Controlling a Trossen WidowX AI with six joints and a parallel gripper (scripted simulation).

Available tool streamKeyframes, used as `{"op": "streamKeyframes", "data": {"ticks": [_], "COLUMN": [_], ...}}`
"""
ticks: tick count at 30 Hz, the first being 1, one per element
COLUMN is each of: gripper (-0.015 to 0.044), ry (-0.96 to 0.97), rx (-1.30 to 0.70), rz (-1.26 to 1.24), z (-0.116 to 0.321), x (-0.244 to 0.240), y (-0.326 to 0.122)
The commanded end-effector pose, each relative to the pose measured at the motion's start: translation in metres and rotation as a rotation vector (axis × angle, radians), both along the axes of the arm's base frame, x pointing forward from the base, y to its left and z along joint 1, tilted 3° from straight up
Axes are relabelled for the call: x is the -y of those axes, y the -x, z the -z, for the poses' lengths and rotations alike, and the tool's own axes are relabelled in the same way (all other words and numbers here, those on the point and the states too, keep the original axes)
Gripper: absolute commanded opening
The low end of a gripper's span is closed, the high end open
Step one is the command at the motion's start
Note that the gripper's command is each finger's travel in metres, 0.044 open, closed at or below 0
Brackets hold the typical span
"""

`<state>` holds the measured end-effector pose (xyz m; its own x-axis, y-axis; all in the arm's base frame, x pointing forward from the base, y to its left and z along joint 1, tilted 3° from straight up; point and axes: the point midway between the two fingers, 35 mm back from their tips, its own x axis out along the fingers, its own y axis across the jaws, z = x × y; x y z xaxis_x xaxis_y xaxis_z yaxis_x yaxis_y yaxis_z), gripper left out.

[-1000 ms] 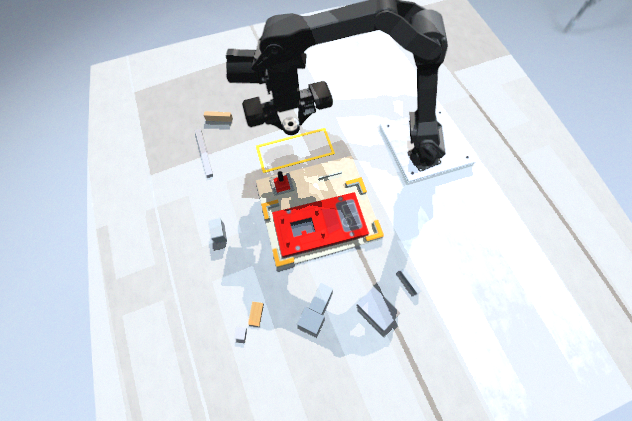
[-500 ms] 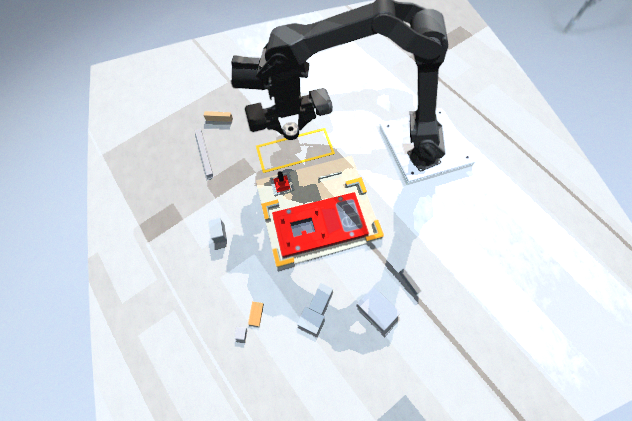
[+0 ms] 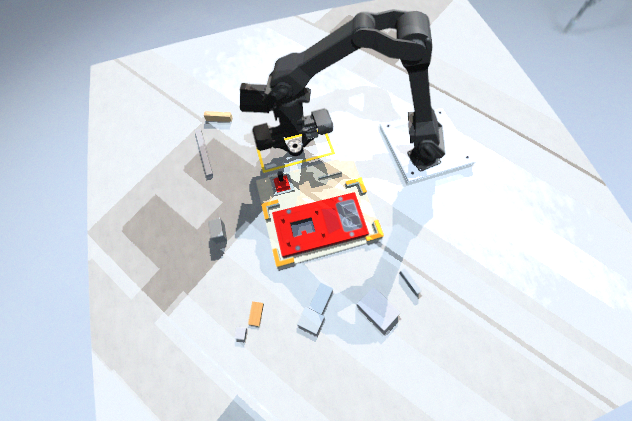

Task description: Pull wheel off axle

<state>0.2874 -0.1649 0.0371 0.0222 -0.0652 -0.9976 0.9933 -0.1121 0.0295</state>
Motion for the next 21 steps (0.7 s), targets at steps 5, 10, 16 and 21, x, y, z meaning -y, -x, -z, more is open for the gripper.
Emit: {"op": "streamKeyframes", "data": {"ticks": [5,10,16,21], "gripper": [0.0131,0.0263,0.0300,0.0300], "ry": [0.000,0.000,-0.002,-0.003], "rx": [0.000,0.000,0.004,0.004], "rz": [0.000,0.000,-0.005,-0.007], "z": [0.000,0.000,-0.048,-0.060], "x": [0.000,0.000,-0.002,-0.004], "y": [0.000,0.000,0.000,0.001]}}
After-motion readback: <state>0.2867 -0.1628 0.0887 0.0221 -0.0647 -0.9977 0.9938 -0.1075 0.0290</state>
